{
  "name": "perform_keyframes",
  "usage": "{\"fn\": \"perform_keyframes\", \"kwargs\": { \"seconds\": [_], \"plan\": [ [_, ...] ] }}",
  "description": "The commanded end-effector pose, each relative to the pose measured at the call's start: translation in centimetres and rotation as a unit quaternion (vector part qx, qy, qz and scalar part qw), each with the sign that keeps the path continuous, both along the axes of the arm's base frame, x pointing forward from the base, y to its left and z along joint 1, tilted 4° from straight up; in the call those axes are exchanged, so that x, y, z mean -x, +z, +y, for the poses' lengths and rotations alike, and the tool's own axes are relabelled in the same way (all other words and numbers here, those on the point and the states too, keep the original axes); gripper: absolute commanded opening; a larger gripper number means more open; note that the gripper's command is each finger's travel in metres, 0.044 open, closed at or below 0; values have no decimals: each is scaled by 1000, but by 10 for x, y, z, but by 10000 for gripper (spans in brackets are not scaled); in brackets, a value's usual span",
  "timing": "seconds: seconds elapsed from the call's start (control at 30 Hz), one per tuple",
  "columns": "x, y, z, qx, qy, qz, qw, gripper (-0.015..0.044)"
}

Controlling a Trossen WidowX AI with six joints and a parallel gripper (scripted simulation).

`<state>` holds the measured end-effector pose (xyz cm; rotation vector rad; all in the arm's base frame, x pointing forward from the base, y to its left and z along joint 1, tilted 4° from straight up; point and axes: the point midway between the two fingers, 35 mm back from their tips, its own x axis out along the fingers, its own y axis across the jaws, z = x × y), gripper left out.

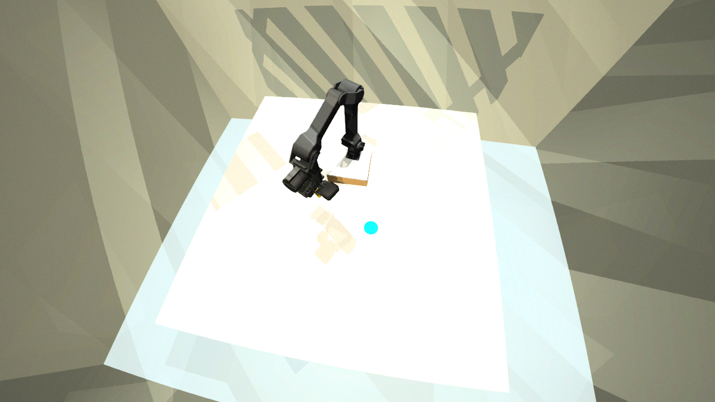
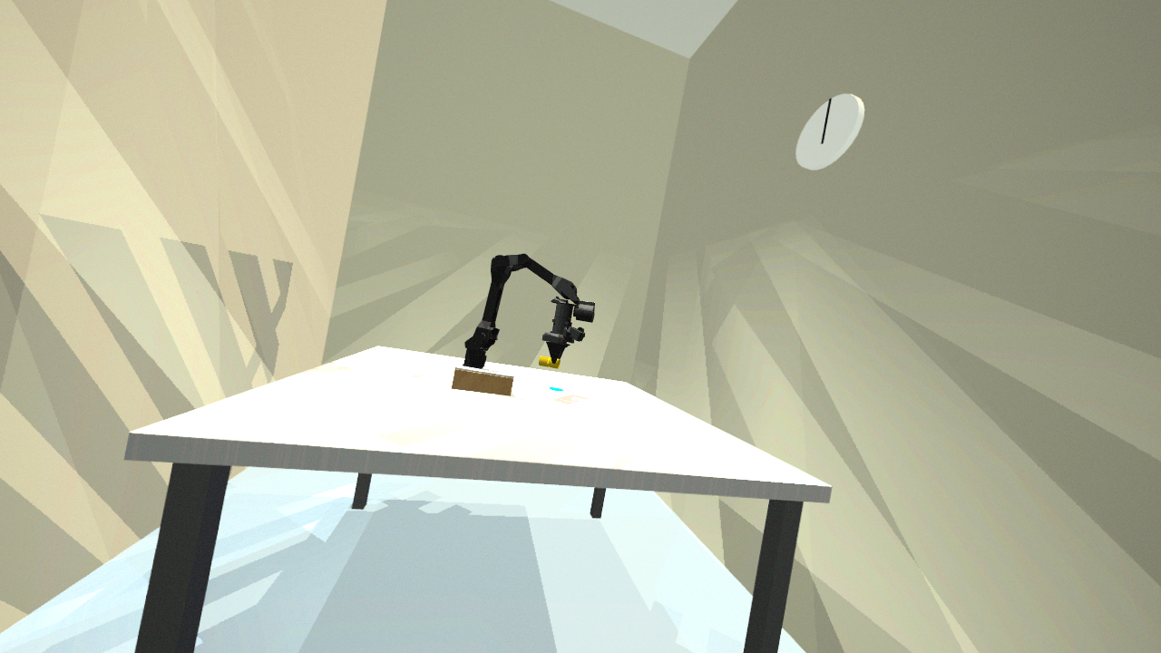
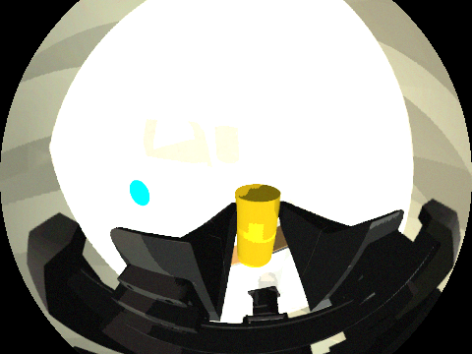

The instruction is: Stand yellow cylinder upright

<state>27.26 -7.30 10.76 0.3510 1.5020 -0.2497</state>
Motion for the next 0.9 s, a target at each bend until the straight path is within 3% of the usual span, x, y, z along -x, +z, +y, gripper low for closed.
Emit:
{"fn": "perform_keyframes", "kwargs": {
  "seconds": [0.0, 0.87],
  "plan": [
    [-7, 3, 9, 2, 39, -4, 999, 105],
    [-32, 12, 60, 12, 243, -16, 970, 105]
  ]
}}
